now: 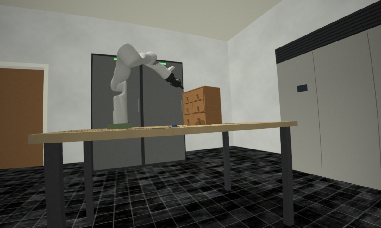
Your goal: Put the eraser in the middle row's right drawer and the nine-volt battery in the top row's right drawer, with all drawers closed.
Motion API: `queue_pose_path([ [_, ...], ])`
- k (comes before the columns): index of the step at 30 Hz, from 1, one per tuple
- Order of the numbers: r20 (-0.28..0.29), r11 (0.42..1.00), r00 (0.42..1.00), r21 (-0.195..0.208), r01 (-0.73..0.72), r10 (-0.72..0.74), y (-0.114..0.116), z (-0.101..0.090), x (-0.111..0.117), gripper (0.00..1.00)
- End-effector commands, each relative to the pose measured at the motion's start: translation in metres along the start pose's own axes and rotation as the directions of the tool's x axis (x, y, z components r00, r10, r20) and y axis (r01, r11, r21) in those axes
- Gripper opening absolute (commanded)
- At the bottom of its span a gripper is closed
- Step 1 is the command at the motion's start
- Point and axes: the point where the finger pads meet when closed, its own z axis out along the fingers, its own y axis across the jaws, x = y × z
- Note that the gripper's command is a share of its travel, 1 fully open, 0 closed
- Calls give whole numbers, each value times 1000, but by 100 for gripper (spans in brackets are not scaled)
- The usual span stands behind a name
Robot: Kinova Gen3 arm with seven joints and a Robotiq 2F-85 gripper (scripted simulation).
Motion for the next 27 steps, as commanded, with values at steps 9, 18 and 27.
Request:
queue_pose_path([
  [9, 122, 1000, 992, -8, 10, -9, 1, -13, 8, 0],
  [18, 205, 1000, 979, -1, 10, -9, -1, -21, 11, 0],
  [27, 319, 1000, 948, -5, 12, -9, 0, -34, 16, 0],
])
